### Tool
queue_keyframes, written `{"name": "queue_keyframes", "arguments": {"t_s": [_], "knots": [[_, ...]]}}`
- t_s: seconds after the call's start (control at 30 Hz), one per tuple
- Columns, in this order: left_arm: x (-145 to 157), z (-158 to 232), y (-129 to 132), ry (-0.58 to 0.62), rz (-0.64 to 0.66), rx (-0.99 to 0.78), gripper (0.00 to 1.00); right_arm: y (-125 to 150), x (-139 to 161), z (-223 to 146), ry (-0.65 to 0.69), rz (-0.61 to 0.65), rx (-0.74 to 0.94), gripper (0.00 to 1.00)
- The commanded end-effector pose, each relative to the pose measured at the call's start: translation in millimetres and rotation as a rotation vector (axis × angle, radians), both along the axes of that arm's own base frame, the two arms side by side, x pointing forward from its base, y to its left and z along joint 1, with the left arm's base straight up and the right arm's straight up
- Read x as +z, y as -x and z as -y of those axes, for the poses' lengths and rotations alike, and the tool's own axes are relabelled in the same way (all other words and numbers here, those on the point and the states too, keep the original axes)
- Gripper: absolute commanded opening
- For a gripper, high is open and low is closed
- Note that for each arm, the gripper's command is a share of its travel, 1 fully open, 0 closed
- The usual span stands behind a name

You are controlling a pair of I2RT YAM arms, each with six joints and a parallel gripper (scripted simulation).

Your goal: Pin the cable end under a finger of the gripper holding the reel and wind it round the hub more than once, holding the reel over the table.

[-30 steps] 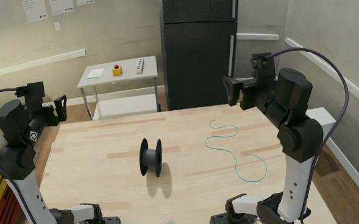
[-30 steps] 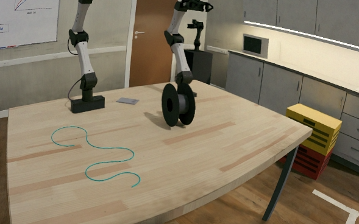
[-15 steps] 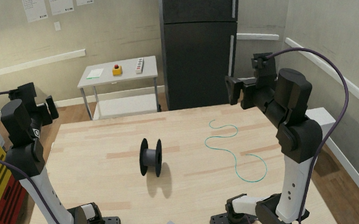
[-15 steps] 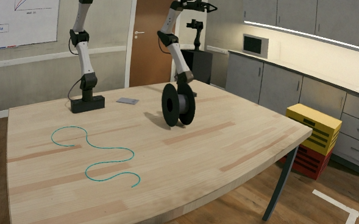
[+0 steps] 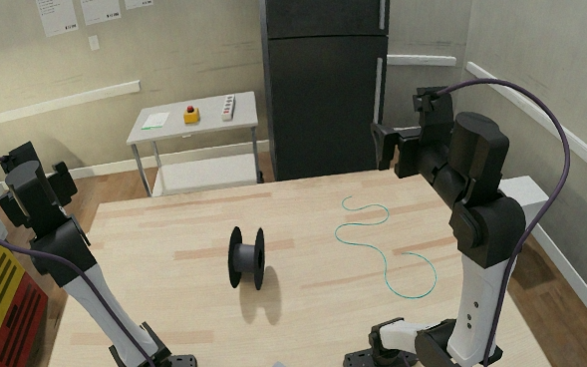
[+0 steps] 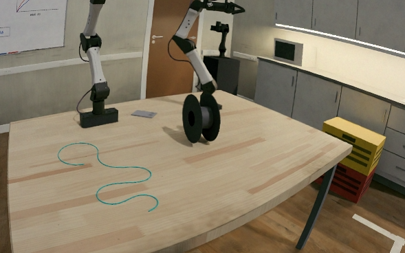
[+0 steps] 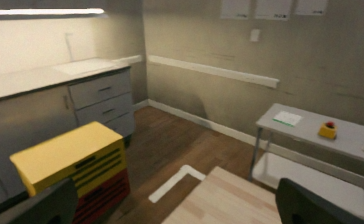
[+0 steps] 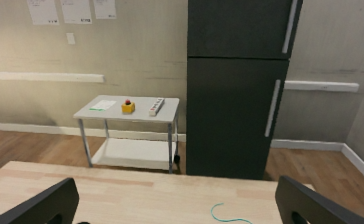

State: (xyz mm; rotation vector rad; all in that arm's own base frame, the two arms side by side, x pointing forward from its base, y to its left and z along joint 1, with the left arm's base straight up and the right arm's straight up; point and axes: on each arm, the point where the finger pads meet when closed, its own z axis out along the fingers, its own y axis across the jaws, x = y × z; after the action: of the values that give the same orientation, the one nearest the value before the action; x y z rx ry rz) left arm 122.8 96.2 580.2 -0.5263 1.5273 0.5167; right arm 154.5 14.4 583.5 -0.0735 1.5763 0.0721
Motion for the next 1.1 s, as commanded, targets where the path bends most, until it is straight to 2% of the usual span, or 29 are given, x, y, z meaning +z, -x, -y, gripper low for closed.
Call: {"name": "queue_keyframes", "arguments": {"t_s": [0.0,0.3,0.37,0.83,1.07], "knots": [[12.8,-6.6,14.6,-0.036,0.038,0.097,1.00,2.8,5.3,4.2,-0.008,0.021,-0.025,1.00],[12.8,-32.4,47.0,-0.041,0.033,0.375,1.00,2.6,5.3,8.6,-0.008,0.021,-0.053,1.00],[12.8,-32.4,47.0,-0.041,0.033,0.375,1.00,2.6,5.3,8.6,-0.008,0.021,-0.053,1.00],[12.8,-50.0,92.5,-0.047,0.027,0.703,1.00,2.5,5.3,13.6,-0.007,0.021,-0.087,1.00],[12.8,-51.9,104.2,-0.048,0.025,0.782,1.00,2.5,5.3,14.4,-0.007,0.021,-0.092,1.00]]}}
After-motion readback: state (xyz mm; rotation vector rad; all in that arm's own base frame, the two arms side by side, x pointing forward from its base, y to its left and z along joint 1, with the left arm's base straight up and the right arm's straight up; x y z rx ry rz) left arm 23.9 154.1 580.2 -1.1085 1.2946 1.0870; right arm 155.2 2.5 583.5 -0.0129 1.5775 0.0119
